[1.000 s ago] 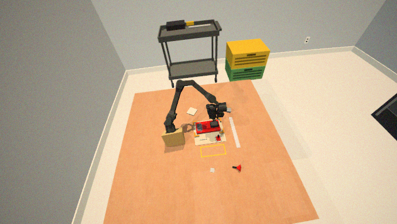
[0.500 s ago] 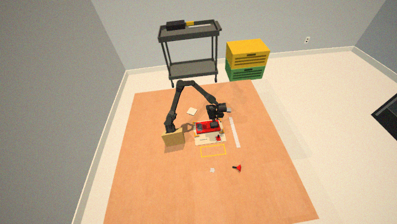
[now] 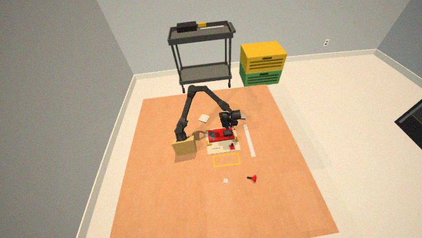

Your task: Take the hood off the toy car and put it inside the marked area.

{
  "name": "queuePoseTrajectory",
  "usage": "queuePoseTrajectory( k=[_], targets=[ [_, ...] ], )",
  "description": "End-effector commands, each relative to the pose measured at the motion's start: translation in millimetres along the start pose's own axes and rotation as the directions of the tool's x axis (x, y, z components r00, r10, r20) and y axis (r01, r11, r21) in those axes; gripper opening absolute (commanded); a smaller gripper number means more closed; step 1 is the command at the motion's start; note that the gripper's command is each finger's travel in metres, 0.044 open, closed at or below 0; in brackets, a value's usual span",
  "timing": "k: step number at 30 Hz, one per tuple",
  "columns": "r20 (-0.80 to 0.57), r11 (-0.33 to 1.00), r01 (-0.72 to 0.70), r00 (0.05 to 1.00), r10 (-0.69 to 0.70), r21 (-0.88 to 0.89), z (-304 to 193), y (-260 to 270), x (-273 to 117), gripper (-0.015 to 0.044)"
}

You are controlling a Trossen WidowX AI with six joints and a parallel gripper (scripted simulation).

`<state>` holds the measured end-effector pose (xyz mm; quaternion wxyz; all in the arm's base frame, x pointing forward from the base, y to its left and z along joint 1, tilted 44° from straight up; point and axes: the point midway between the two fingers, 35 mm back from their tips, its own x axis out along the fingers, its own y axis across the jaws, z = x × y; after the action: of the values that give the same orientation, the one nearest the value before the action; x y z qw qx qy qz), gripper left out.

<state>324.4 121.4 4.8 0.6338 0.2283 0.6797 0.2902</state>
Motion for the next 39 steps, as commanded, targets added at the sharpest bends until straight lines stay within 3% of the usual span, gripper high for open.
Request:
queuePoseTrajectory(
  k=[1, 19, 22, 32, 39],
  targets=[
    [0.001, 1.000, -0.006, 1.000, 0.006, 0.003, 0.1, 0.6, 2.1, 0.0440],
    [0.001, 1.000, -0.006, 1.000, 0.006, 0.003, -0.2, 0.9, 11.0, 0.0440],
    [0.000, 1.000, -0.001, 1.000, 0.001, 0.000, -0.2, 0.2, 9.3, 0.0361],
    [0.000, 1.000, -0.001, 1.000, 0.001, 0.000, -0.2, 0.2, 9.3, 0.0295],
    [0.000, 1.000, 0.000, 1.000, 0.000, 0.000, 0.0, 0.2, 6.5, 0.0111]
  ],
)
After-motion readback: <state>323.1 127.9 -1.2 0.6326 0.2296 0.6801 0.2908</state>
